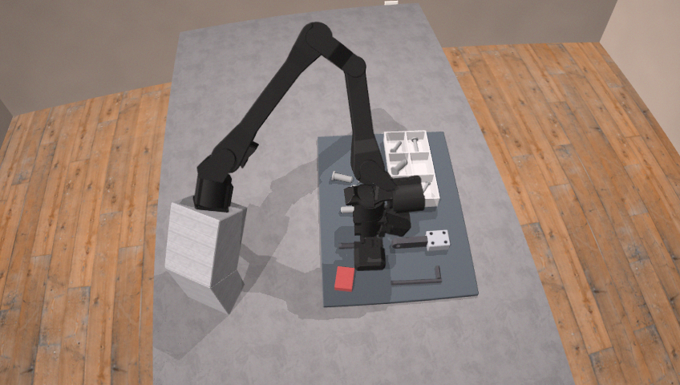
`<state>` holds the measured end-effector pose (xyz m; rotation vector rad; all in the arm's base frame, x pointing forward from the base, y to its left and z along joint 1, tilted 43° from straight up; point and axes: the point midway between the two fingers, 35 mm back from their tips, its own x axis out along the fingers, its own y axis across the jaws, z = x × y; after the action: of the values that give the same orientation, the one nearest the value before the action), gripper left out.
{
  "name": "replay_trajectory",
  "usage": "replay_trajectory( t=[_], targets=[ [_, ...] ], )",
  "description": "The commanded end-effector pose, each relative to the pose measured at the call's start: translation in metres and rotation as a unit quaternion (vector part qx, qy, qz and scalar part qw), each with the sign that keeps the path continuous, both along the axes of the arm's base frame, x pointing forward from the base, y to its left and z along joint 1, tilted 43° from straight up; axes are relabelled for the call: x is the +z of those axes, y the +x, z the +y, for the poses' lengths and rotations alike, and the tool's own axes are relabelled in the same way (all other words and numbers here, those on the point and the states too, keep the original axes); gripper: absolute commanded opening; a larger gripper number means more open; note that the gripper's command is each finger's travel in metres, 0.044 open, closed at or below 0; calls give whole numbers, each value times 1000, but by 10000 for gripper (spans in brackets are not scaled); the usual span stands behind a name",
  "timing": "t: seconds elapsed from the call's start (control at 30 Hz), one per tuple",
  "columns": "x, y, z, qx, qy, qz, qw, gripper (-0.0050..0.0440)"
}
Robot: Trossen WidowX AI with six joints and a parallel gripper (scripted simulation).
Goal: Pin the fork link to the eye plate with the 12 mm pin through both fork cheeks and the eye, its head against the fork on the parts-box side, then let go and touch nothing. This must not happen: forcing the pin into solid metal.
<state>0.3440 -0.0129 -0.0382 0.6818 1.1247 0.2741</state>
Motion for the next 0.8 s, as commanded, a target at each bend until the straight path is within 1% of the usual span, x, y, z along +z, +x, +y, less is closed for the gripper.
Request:
replay_trajectory(
  t=[0.0,0.77],
  targets=[
    [0,0,0,2,-1,-1,1000,129],
    [-1,0,1,10,-5,-7,1000,129]
  ],
)
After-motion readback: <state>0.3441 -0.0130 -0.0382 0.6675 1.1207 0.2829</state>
